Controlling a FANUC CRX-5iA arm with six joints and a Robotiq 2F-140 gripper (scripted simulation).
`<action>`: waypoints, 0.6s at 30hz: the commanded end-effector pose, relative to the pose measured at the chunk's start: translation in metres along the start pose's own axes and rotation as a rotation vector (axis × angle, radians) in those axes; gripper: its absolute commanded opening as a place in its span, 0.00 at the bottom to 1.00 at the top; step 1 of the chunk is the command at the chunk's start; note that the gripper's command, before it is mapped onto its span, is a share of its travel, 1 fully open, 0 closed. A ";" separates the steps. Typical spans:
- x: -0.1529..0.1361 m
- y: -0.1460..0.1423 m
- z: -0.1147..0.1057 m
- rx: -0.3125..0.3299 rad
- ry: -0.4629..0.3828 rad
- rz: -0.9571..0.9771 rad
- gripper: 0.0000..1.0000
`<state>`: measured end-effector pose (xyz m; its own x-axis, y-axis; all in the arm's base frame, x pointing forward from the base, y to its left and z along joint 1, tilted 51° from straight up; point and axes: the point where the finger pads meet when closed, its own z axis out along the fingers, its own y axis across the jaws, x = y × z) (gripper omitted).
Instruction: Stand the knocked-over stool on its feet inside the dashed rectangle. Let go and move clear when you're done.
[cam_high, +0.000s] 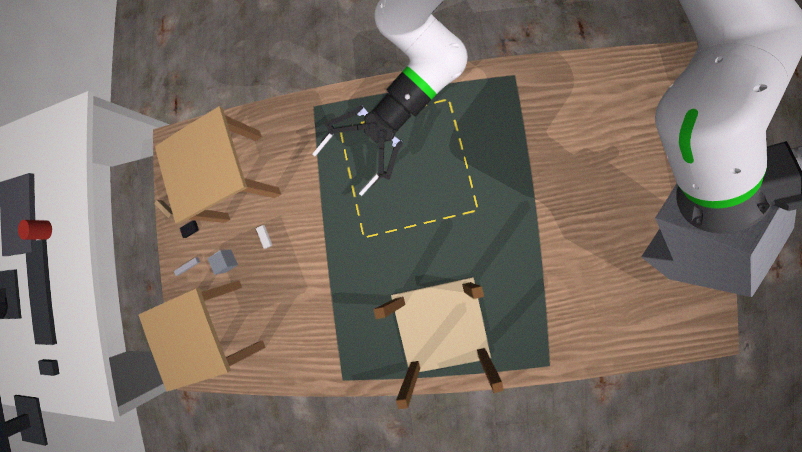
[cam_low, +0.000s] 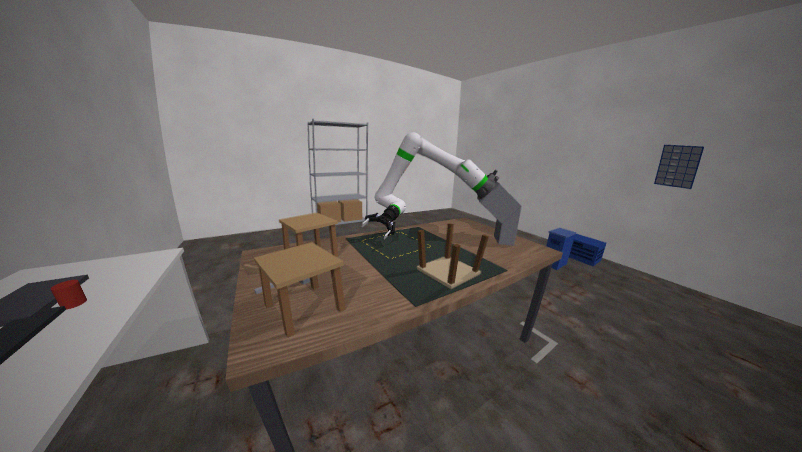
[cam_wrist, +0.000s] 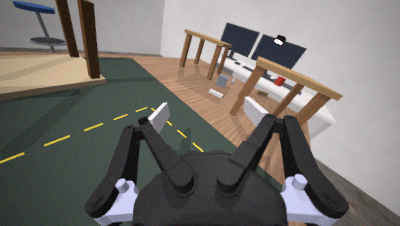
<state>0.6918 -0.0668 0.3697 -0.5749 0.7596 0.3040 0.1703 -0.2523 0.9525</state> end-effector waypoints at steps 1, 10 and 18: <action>0.024 0.004 0.066 -0.011 -0.014 -0.098 1.00; 0.075 -0.023 0.150 0.029 -0.012 -0.251 1.00; 0.144 -0.059 0.226 0.070 -0.004 -0.414 1.00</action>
<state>0.7666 0.1372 0.3655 -0.6116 0.7912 -0.0073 0.0206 0.0252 0.9995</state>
